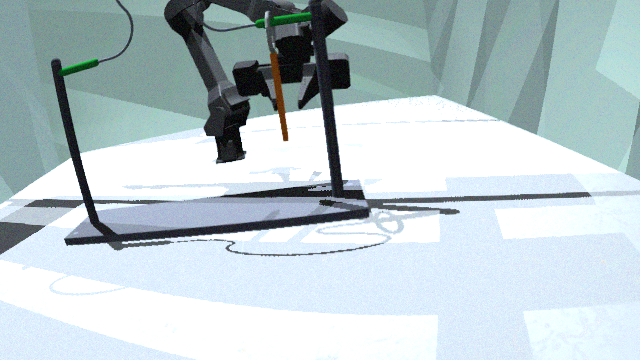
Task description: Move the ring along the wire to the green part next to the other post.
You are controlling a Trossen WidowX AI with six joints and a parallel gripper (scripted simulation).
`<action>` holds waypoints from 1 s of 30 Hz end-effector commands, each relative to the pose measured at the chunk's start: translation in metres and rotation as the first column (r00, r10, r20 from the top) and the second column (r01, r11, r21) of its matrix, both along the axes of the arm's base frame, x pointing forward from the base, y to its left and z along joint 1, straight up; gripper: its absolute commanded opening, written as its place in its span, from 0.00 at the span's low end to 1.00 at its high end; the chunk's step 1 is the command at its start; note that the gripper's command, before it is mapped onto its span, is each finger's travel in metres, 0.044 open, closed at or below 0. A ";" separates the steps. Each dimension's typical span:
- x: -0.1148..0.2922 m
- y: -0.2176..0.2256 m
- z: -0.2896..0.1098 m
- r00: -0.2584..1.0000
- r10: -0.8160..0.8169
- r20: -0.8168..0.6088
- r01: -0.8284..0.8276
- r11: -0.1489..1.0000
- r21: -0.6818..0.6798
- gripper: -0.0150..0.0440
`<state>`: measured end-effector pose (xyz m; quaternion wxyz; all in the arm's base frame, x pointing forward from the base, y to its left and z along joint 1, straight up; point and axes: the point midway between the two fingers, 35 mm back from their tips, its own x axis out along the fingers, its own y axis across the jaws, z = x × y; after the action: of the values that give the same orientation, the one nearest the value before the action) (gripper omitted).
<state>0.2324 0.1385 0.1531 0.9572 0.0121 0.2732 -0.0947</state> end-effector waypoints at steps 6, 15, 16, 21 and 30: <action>0.000 0.000 0.001 1.000 -0.004 0.004 0.004 1.000 0.003 0.53; -0.039 0.007 0.026 1.000 0.002 0.004 -0.002 1.000 -0.001 0.84; -0.040 0.007 0.027 1.000 0.002 0.005 -0.002 1.000 -0.001 0.88; -0.040 0.007 0.027 1.000 0.002 0.005 -0.002 1.000 -0.001 1.00; -0.040 0.007 0.027 1.000 0.002 0.005 -0.002 1.000 -0.001 1.00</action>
<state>0.1922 0.1454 0.1786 0.9575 0.0091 0.2731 -0.0929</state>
